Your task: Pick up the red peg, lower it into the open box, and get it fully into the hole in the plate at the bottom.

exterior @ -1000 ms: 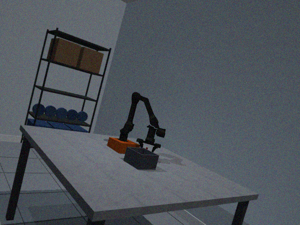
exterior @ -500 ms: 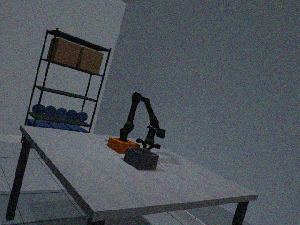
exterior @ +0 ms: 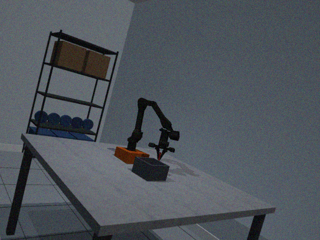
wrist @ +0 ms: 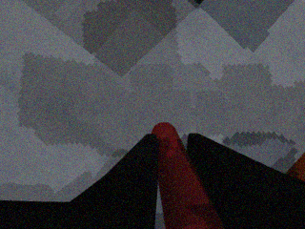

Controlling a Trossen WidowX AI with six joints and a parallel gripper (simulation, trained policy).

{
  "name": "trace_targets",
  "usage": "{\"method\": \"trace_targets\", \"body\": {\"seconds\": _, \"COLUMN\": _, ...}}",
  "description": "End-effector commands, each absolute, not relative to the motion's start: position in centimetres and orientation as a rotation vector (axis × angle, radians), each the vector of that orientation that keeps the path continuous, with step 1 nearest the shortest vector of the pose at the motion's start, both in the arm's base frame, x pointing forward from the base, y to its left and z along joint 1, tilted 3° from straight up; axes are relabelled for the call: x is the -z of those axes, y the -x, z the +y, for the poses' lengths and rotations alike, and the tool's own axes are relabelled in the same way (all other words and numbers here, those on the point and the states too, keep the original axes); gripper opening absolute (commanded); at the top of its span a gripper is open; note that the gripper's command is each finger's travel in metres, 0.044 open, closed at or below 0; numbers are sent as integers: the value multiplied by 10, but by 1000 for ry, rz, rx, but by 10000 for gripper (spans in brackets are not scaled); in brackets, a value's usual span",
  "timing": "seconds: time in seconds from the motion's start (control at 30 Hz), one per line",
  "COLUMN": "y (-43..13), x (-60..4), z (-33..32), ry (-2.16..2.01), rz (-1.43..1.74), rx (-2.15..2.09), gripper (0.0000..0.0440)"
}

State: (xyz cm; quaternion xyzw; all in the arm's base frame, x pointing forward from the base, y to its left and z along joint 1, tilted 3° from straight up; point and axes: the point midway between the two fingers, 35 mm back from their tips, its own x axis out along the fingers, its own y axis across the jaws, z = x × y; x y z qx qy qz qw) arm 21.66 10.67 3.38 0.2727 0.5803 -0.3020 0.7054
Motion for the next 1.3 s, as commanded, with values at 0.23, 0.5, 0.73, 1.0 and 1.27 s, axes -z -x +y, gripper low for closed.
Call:
{"method": "trace_targets", "body": {"seconds": 0.23, "y": -249, "x": -71, "z": 91, "ry": -592, "rz": 1211, "rx": 657, "gripper": 0}}
{"method": "trace_targets", "body": {"seconds": 0.5, "y": -275, "x": -91, "z": 66, "ry": -603, "rz": 1170, "rx": 687, "gripper": 0}}
{"method": "trace_targets", "body": {"seconds": 0.73, "y": -291, "x": -96, "z": 39, "ry": -631, "rz": 1150, "rx": 729, "gripper": 0}}
{"method": "trace_targets", "body": {"seconds": 1.0, "y": -307, "x": -96, "z": 9, "ry": -667, "rz": 1132, "rx": 774, "gripper": 0}}
{"method": "trace_targets", "body": {"seconds": 1.27, "y": -322, "x": -89, "z": -19, "ry": -704, "rz": 1123, "rx": 814, "gripper": 1}}
